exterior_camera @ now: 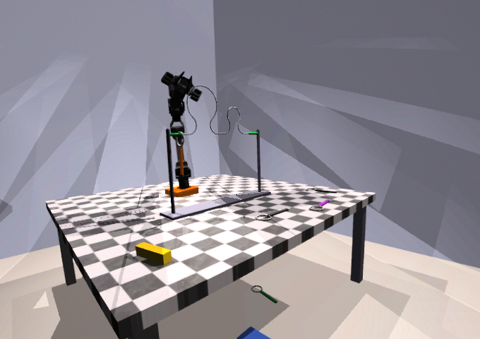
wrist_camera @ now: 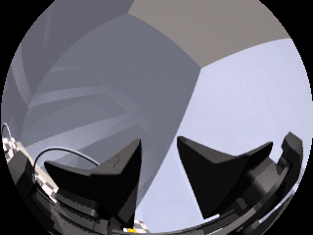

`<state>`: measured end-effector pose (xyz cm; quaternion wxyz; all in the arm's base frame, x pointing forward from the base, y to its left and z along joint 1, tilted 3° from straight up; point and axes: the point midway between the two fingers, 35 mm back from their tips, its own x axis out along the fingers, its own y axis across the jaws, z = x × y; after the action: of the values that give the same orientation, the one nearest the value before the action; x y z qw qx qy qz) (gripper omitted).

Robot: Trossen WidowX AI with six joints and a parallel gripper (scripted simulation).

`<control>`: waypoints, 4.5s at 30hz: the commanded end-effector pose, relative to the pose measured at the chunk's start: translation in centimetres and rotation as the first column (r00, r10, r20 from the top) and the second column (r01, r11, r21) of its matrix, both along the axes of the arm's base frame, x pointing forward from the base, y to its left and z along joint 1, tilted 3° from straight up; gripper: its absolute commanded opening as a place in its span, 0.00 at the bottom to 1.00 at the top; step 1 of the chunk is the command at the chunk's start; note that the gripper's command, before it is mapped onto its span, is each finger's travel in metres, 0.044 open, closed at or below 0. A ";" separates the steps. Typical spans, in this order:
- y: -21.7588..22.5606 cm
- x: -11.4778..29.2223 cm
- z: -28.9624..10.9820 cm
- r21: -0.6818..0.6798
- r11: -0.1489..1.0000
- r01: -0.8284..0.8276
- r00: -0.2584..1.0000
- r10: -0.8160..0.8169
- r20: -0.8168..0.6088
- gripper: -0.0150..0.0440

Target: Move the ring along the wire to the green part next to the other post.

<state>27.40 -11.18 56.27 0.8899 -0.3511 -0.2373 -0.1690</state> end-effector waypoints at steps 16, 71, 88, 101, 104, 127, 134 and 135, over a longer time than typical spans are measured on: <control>-17.3 1.6 -22.0 0.259 0.963 0.073 0.965 -0.003 -0.263 0.53; -11.3 1.2 -38.7 0.647 0.755 -0.107 0.858 0.399 -0.324 0.53; -11.5 3.9 -38.6 0.647 0.755 -0.109 0.859 0.399 -0.322 0.53; -11.5 6.0 -38.5 0.647 0.755 -0.110 0.859 0.399 -0.320 0.53; -11.5 6.4 -38.5 0.647 0.755 -0.110 0.859 0.399 -0.320 0.53; -11.4 7.2 -38.5 0.647 0.755 -0.110 0.859 0.399 -0.319 0.53; -11.3 7.2 -38.4 0.645 0.755 -0.115 0.858 0.402 -0.318 0.48; -11.3 7.2 -38.4 0.645 0.755 -0.115 0.858 0.402 -0.318 0.44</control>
<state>34.56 -22.51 17.85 0.9989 -0.0392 -0.0116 -0.0240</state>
